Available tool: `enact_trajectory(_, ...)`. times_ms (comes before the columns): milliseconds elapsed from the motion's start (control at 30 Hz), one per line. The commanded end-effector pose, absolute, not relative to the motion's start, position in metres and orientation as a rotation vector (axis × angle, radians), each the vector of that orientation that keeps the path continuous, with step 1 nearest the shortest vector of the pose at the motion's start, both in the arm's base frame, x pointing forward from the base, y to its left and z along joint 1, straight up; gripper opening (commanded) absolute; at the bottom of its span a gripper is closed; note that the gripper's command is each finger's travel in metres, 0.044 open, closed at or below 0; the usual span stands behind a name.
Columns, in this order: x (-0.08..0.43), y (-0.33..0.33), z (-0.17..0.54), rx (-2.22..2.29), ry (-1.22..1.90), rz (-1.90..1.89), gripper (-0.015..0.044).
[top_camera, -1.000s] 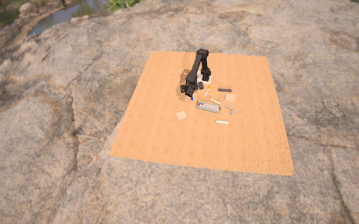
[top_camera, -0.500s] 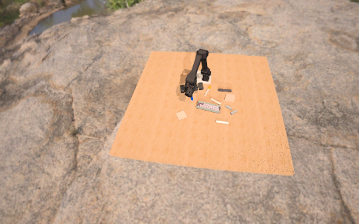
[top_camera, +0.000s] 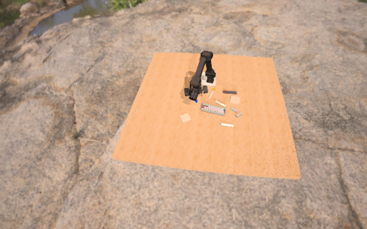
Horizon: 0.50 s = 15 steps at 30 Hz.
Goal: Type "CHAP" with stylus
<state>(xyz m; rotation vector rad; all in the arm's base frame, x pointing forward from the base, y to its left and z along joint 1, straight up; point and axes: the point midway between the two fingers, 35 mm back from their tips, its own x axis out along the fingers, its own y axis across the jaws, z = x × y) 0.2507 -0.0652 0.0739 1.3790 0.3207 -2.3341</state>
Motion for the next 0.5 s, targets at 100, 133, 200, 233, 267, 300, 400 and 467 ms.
enact_trajectory(100, 0.251, -0.065, 0.068, 1.380, 0.313, -2.335, 0.0150)
enact_trajectory(133, 0.251, -0.065, 0.067, 1.380, 0.313, -2.335, 0.0150)
enact_trajectory(200, 0.251, -0.065, 0.065, 1.380, 0.313, -2.335, 0.0150)
enact_trajectory(233, 0.251, -0.065, 0.064, 1.380, 0.313, -2.335, 0.0150)
enact_trajectory(267, 0.251, -0.066, 0.063, 1.380, 0.313, -2.335, 0.0150)
enact_trajectory(300, 0.251, -0.066, 0.062, 1.380, 0.313, -2.335, 0.0150)
enact_trajectory(400, 0.251, -0.066, 0.060, 1.380, 0.313, -2.335, 0.0150)
enact_trajectory(467, 0.251, -0.066, 0.058, 1.380, 0.313, -2.335, 0.0150)
